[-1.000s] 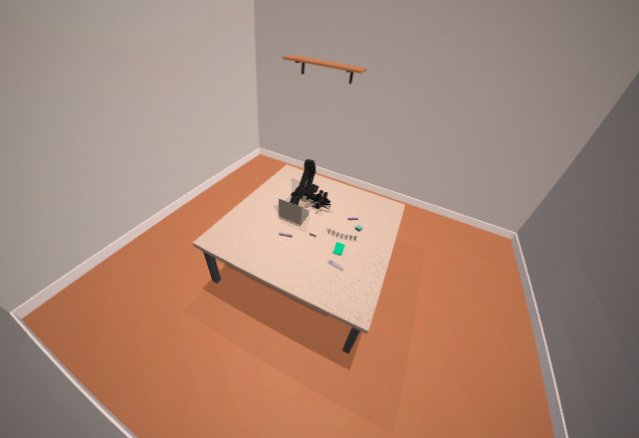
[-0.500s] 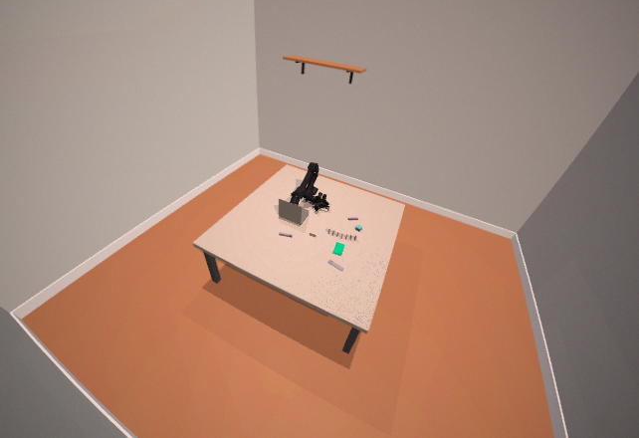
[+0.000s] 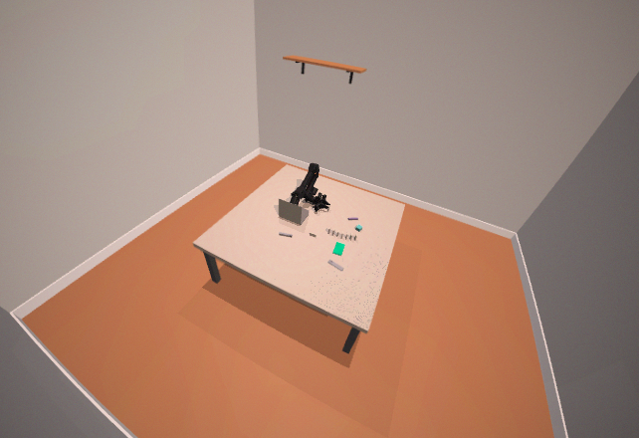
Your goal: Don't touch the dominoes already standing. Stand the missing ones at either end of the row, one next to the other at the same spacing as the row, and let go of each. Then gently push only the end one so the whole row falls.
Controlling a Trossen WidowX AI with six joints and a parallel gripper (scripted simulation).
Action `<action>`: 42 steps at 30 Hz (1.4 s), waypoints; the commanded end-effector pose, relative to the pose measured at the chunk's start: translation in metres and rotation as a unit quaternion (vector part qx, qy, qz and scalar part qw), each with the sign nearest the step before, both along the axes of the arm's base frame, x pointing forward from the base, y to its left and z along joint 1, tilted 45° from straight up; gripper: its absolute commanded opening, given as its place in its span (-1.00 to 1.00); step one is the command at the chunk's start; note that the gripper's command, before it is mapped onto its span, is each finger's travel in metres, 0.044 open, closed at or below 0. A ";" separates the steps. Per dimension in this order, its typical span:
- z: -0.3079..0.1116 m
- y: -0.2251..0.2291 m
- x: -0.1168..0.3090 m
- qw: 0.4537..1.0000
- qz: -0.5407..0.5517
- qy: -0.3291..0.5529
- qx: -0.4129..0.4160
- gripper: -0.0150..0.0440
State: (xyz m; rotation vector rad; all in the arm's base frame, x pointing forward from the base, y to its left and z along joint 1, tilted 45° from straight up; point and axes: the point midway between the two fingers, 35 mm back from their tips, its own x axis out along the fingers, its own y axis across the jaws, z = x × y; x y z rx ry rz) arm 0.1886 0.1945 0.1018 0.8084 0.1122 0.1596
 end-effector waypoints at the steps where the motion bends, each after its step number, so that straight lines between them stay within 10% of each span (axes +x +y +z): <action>1: 0.000 -0.001 0.000 1.000 -0.003 0.000 0.005 0.32; 9: 0.000 -0.001 0.000 1.000 -0.003 0.000 0.005 1.00; 30: 0.040 -0.042 0.018 0.999 -0.034 -0.001 -0.004 1.00; 42: 0.043 0.001 0.088 0.973 0.076 0.090 -0.198 1.00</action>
